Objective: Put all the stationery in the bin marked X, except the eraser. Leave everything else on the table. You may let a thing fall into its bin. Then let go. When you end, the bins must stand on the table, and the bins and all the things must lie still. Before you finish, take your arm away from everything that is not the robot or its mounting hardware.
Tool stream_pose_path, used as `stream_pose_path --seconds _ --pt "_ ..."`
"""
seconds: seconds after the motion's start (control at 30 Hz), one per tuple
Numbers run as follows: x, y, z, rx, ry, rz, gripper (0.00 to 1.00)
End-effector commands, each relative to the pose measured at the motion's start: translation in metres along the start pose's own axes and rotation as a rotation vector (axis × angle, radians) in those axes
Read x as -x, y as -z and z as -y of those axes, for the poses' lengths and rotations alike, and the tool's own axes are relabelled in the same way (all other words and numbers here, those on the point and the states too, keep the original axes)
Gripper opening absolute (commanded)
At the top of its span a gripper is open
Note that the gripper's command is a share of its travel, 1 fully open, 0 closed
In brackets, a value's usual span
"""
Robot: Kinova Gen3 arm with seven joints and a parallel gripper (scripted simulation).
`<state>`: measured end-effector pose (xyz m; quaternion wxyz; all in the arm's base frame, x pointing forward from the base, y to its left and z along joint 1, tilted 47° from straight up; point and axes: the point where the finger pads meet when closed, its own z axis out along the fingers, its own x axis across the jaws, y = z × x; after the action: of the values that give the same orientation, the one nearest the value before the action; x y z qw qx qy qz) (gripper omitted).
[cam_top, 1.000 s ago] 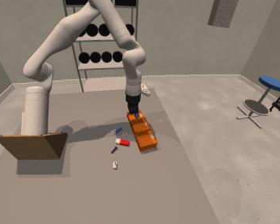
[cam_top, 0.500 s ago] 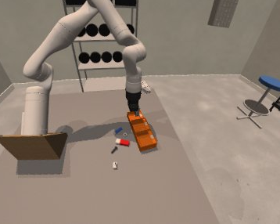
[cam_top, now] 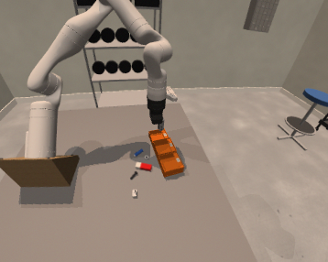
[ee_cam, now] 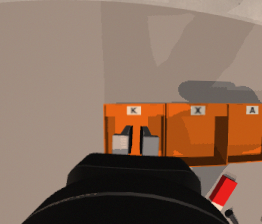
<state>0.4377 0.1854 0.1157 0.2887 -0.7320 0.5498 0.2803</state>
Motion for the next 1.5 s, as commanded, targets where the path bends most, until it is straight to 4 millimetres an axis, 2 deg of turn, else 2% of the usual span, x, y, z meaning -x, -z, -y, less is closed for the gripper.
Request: stream_pose_path --seconds 0.0,0.4,0.47,0.57,0.87,0.9,0.97,1.03,1.47 --pt "-0.001 0.005 0.000 -0.001 0.013 -0.006 0.31" --pt "-0.002 0.106 -0.001 -0.001 -0.002 -0.009 0.31" --pt "-0.002 0.106 -0.001 -0.001 -0.002 -0.009 0.31" --pt "-0.002 0.131 -0.001 -0.001 -0.002 -0.009 0.31" --pt "0.000 0.129 0.000 -0.003 0.005 -0.004 0.31" --pt "-0.009 0.125 -0.003 -0.009 -0.061 -0.004 0.62" --pt "-0.021 0.118 -0.011 -0.008 -0.160 -0.003 0.62" --pt "-0.021 0.118 -0.011 -0.008 -0.160 -0.003 0.62" --pt "-0.105 0.075 -0.066 -0.010 -0.774 -0.006 0.62"
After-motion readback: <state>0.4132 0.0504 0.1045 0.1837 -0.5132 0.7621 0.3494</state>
